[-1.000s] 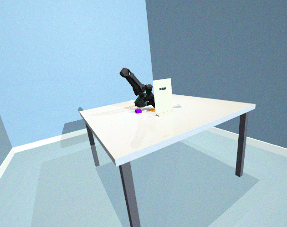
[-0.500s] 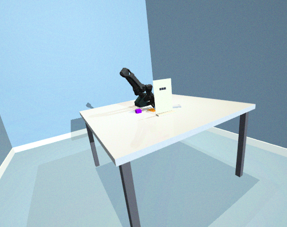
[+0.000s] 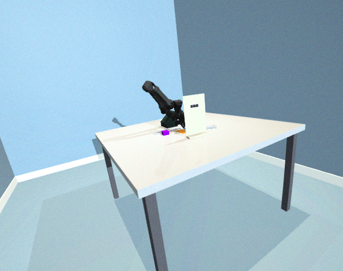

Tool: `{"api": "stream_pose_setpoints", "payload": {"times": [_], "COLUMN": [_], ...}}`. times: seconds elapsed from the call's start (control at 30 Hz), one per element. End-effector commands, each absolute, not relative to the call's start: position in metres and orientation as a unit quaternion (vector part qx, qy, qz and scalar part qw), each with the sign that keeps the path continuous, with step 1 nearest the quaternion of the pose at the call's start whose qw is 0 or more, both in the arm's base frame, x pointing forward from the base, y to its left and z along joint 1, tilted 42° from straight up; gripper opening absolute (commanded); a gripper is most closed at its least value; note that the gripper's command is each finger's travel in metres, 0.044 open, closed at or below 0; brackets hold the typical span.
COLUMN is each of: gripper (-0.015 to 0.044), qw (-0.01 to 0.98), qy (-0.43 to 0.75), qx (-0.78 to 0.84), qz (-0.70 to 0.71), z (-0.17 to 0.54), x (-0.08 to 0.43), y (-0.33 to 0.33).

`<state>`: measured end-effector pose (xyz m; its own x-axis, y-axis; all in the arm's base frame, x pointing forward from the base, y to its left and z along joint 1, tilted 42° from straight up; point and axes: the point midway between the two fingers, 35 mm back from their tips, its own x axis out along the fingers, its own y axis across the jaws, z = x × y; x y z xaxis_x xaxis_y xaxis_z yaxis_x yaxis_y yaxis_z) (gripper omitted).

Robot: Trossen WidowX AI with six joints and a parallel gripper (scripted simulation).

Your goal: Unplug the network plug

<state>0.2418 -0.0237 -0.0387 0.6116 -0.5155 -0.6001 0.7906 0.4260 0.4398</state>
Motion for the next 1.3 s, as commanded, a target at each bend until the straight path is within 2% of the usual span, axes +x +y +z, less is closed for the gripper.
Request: {"api": "stream_pose_setpoints", "payload": {"times": [0.0, 1.27], "gripper": [0.0156, 0.0156], "qw": [0.823, 0.820], "qy": [0.191, 0.196], "qx": [0.359, 0.361], "qz": [-0.397, -0.398], "z": [-0.037, -0.024], "x": [0.239, 0.231], "y": [-0.022, -0.005]}}
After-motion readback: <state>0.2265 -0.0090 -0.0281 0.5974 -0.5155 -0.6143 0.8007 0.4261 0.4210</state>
